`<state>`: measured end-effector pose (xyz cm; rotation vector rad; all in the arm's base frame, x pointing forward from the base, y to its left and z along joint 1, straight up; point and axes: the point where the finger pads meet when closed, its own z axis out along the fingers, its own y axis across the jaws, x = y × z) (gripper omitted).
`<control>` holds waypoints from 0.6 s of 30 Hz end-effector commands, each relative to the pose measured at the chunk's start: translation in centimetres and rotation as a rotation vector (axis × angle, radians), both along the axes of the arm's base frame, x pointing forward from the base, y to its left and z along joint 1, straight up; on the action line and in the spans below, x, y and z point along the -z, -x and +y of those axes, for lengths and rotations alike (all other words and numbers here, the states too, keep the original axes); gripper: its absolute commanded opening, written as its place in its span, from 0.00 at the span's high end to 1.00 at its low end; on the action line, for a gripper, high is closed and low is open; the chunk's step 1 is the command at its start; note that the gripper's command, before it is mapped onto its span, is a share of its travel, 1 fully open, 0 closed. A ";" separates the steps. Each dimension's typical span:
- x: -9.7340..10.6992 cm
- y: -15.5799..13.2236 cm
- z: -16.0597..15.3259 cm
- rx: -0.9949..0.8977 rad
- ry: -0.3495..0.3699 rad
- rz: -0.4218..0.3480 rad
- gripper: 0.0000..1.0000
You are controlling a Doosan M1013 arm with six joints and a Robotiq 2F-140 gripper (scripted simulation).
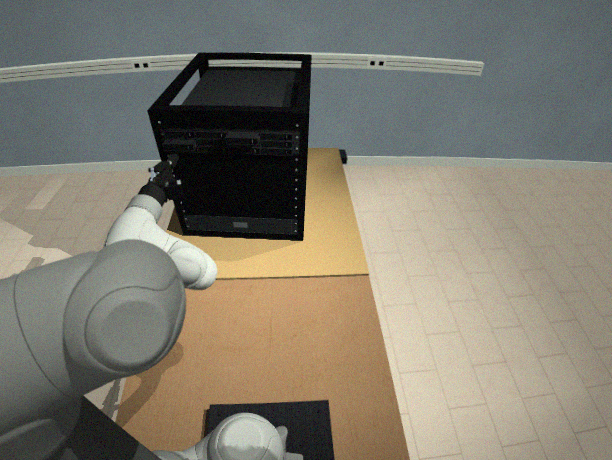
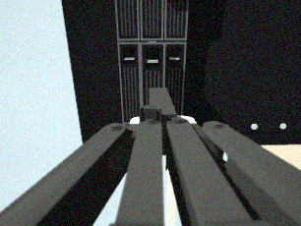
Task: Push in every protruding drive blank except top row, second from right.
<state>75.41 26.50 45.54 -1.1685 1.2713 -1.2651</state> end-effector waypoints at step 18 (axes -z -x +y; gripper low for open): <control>-0.3 -3.6 -0.2 -0.001 -0.002 0.002 0.90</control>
